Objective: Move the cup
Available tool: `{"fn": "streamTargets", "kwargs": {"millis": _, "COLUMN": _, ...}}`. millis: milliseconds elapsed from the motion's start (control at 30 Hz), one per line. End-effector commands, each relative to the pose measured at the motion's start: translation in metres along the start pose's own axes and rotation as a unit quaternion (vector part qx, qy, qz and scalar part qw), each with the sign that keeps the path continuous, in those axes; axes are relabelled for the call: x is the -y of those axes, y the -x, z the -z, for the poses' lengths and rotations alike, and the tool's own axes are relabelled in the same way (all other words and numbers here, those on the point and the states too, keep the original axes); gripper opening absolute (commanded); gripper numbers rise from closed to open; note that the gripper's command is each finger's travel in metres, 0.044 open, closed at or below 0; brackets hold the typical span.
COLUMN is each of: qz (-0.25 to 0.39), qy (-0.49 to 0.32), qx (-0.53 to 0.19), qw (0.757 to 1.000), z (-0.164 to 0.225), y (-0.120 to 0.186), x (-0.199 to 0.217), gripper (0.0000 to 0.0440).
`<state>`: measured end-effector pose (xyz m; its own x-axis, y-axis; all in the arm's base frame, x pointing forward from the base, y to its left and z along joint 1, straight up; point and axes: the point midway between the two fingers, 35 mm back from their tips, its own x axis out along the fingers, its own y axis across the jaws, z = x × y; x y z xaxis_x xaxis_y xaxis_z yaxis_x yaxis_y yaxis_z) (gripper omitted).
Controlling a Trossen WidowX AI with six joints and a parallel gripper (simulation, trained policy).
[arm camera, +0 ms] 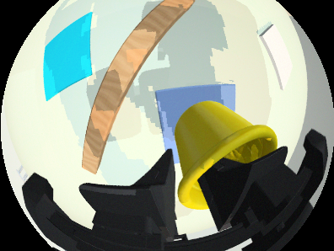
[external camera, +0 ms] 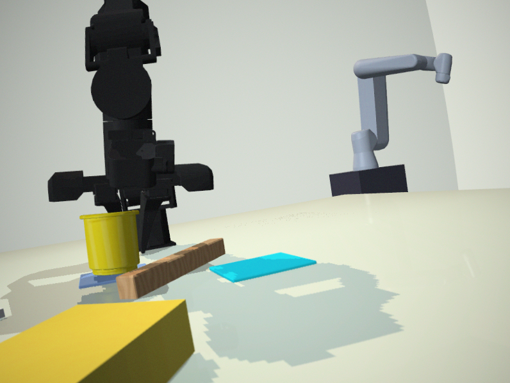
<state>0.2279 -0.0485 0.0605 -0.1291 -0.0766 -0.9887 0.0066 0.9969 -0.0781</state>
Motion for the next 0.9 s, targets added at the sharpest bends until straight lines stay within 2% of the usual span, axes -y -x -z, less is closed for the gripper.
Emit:
{"fn": "streamTargets", "kwargs": {"millis": 0, "qz": 0.001, "qy": 0.026, "qx": 0.000, "qw": 1.000, "z": -0.002, "y": -0.003, "x": 0.001, "gripper": 0.0000}}
{"fn": "streamTargets", "kwargs": {"millis": 267, "qz": -0.001, "qy": 0.057, "qx": 0.026, "qw": 0.998, "z": -0.014, "y": 0.011, "x": 0.003, "gripper": 0.0015}}
{"fn": "streamTargets", "kwargs": {"millis": 867, "qz": 0.000, "qy": 0.082, "qx": 0.079, "qw": 0.994, "z": -0.041, "y": 0.056, "x": -0.006, "gripper": 0.0018}}
